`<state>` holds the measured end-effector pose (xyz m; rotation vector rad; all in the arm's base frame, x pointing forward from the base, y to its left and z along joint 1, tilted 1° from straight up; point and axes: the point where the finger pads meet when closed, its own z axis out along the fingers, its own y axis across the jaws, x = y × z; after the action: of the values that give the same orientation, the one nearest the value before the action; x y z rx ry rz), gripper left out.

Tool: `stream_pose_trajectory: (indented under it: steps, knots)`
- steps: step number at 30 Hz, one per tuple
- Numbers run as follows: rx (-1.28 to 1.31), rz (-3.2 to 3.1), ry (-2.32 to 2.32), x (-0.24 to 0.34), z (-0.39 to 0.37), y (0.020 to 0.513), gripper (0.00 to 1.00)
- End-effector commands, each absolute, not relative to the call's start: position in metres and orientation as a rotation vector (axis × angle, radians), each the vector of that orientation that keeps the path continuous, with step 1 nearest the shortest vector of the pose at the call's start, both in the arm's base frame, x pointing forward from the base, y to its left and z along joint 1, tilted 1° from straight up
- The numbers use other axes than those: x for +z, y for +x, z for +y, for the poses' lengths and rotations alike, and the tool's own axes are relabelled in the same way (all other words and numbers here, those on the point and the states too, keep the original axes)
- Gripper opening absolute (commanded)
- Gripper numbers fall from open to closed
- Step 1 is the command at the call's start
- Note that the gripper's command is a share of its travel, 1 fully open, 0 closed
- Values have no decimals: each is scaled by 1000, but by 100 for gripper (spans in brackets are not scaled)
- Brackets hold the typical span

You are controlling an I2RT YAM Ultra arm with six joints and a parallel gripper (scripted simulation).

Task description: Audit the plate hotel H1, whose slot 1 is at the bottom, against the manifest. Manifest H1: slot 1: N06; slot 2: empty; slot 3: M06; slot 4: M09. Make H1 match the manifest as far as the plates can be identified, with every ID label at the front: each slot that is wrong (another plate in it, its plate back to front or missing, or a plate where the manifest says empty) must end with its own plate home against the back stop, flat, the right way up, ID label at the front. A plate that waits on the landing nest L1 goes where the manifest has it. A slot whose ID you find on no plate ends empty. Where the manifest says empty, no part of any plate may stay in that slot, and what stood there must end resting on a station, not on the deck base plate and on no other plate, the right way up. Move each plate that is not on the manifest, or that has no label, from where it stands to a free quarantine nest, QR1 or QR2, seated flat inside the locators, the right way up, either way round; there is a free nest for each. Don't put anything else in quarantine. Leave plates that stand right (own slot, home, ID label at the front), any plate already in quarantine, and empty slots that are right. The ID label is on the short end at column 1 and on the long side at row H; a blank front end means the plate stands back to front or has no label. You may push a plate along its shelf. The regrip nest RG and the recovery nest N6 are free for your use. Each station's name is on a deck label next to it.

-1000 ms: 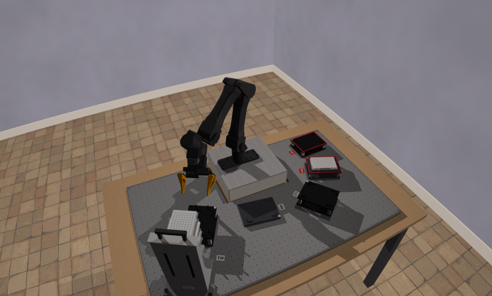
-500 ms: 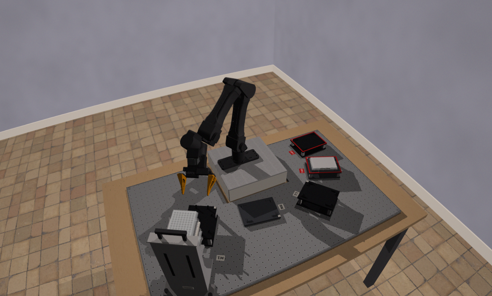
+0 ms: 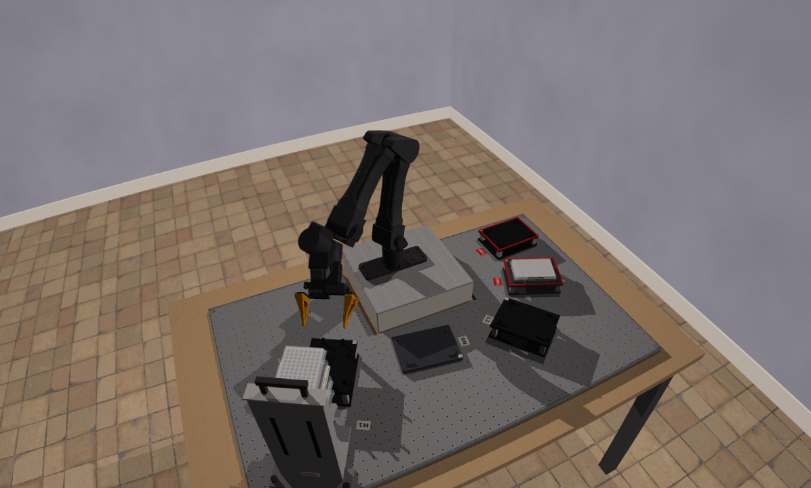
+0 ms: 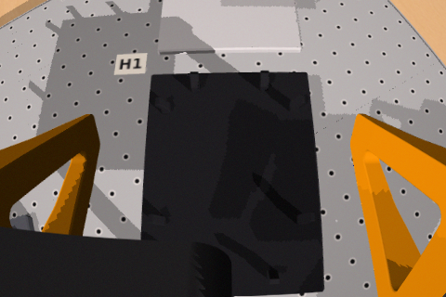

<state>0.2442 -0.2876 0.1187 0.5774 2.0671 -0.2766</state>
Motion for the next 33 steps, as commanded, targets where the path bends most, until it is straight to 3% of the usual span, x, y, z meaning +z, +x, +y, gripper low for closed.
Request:
stream_pose_trajectory:
  steps: [1, 10, 14, 33]
  knots:
    - [-284, 2049, 545, 112, -288, 249, 100]
    - [-283, 2049, 544, 88, -286, 249, 100]
    - [-341, 1996, 503, 118, -297, 255, 100]
    - [-319, 2020, 535, 104, -306, 269, 100]
